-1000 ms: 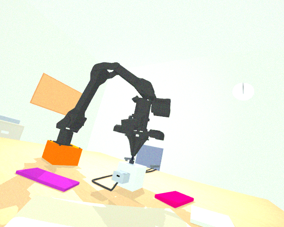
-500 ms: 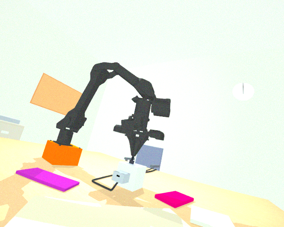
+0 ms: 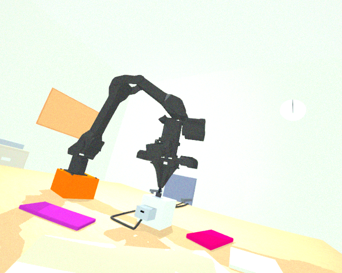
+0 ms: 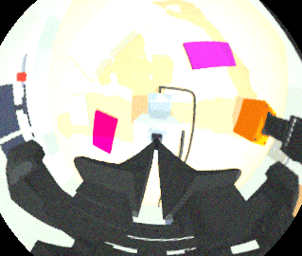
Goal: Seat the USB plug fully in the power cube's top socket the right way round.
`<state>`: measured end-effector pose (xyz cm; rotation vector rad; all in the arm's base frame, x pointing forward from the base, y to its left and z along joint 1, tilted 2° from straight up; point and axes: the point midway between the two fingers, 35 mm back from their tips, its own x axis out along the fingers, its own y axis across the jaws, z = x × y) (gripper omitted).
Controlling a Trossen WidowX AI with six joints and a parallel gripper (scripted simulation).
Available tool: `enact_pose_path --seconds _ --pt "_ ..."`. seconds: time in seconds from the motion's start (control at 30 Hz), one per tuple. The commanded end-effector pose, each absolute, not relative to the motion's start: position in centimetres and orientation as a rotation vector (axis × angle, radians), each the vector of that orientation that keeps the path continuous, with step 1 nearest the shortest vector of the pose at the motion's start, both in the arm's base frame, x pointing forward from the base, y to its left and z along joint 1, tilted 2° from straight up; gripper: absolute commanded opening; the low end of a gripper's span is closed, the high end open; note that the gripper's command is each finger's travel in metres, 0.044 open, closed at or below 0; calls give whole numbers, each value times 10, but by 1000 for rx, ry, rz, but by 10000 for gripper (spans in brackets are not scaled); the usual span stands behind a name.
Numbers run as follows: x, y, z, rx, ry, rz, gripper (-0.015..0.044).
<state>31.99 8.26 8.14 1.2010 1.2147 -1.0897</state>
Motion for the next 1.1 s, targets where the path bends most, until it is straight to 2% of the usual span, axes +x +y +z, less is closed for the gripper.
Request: enact_pose_path --seconds 0.0,0.3,0.43,1.07 --pt "320 83 79 1203 1218 -1092 0" --pt "320 83 79 1203 1218 -1092 0" --pt "320 83 81 1201 1215 -1090 95" --pt "320 83 82 1201 1214 -1089 95"
